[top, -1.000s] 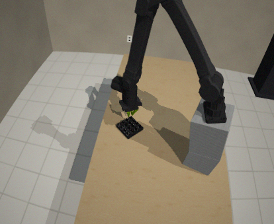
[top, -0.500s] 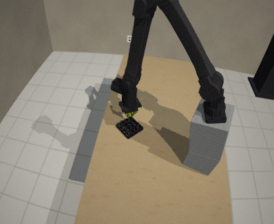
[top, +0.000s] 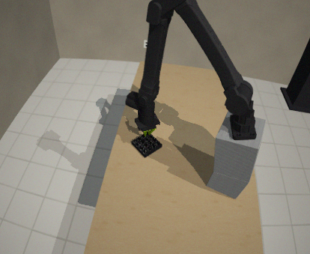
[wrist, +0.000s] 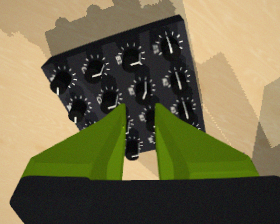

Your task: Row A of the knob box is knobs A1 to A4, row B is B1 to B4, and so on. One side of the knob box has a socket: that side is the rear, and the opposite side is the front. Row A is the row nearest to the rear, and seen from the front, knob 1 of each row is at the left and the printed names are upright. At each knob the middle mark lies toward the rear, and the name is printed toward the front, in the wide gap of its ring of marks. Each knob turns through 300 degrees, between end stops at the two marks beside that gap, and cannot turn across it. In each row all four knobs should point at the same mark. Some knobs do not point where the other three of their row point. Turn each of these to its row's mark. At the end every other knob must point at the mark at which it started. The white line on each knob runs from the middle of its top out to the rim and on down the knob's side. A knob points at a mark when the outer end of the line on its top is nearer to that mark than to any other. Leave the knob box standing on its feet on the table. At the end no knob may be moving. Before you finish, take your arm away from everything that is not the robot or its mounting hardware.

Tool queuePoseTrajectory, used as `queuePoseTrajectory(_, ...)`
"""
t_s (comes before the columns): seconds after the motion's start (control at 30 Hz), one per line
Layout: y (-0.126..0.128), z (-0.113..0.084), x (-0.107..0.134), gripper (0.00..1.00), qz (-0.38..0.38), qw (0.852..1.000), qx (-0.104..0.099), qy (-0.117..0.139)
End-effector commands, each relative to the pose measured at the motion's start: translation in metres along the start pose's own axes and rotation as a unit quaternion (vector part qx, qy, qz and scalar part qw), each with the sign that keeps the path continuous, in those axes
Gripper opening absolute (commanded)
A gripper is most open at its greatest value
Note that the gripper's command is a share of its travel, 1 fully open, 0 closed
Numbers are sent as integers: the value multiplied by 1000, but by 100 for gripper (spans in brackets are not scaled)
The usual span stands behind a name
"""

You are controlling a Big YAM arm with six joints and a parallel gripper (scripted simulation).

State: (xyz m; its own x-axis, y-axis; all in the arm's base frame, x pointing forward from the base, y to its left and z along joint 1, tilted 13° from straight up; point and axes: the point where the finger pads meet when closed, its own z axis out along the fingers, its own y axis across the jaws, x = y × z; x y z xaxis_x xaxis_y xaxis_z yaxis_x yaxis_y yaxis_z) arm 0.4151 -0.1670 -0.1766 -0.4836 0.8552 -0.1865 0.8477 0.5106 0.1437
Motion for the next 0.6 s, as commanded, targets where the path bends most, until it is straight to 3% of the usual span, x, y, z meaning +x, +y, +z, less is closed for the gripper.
queuePoseTrajectory(0.0,4,8,-3,19,1,1000,-2,-5)
queuePoseTrajectory(0.57,1,18,2,19,1,1000,1,0)
